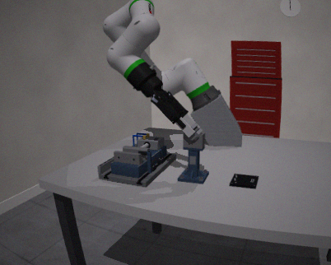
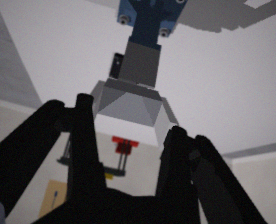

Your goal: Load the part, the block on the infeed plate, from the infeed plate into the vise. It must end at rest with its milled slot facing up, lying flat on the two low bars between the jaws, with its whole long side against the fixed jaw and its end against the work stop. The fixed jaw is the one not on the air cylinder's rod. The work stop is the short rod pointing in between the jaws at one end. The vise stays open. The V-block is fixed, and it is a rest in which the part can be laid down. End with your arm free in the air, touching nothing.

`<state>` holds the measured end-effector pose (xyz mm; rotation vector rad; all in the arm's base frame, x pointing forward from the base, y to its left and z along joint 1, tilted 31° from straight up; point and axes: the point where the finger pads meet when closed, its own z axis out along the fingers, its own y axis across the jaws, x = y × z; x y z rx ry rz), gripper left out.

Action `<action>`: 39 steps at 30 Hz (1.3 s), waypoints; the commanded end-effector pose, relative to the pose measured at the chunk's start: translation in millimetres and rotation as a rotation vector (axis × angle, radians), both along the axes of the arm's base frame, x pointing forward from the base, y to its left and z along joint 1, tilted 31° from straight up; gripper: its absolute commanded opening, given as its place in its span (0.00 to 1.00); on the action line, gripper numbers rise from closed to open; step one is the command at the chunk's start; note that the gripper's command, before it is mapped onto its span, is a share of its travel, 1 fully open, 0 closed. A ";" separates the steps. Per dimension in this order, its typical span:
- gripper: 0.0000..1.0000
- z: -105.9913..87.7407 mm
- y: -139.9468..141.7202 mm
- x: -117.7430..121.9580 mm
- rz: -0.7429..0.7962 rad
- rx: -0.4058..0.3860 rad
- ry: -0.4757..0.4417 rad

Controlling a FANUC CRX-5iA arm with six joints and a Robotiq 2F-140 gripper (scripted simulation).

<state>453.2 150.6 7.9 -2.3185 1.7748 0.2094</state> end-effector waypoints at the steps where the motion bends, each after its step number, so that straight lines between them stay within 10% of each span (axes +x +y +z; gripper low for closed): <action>1: 0.00 -0.5 -0.3 0.3 0.000 0.000 0.000; 39: 0.00 -5.8 -4.5 2.0 0.000 0.000 0.000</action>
